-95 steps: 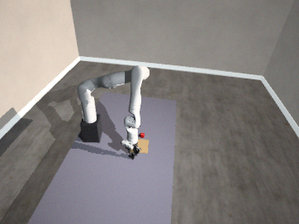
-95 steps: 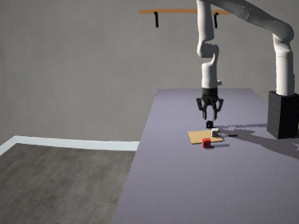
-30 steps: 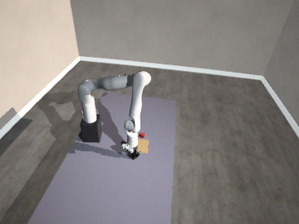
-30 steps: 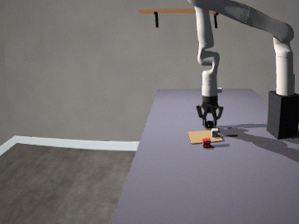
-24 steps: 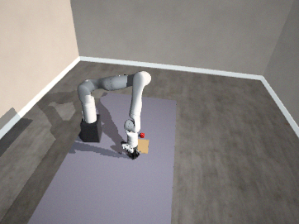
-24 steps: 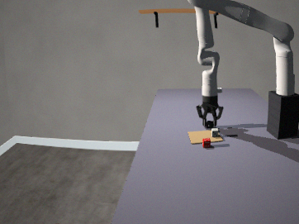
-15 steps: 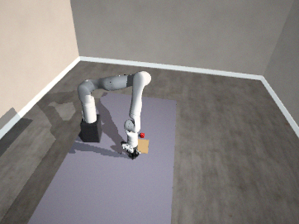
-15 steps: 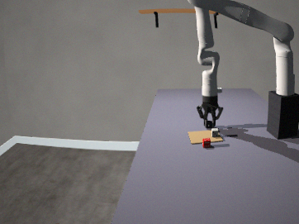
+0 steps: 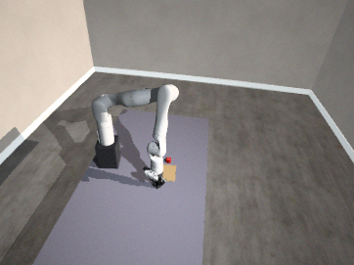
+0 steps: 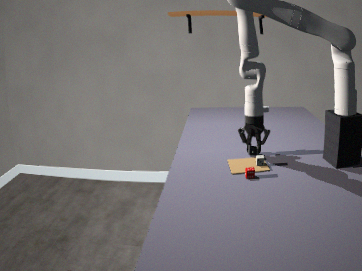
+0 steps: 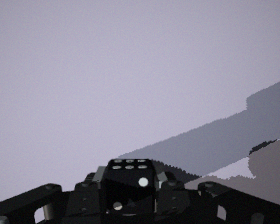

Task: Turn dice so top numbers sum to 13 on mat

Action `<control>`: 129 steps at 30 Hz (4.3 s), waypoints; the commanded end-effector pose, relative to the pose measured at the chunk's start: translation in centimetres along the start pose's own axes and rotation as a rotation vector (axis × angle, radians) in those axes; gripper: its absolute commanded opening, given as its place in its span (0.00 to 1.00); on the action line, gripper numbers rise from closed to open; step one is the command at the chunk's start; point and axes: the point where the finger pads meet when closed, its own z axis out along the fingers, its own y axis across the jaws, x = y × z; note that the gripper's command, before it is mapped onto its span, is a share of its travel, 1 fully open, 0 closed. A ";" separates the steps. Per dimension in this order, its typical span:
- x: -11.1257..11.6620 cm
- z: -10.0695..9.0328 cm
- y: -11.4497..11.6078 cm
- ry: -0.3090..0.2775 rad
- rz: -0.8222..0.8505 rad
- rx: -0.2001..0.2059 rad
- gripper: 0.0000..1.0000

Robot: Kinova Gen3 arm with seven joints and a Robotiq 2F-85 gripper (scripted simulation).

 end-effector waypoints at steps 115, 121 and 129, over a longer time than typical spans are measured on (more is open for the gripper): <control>21.2 -10.1 6.2 0.023 0.927 -0.012 0.26; 24.5 -10.1 8.6 0.027 1.097 -0.014 0.26; 31.0 -10.2 15.2 0.034 1.482 -0.019 0.26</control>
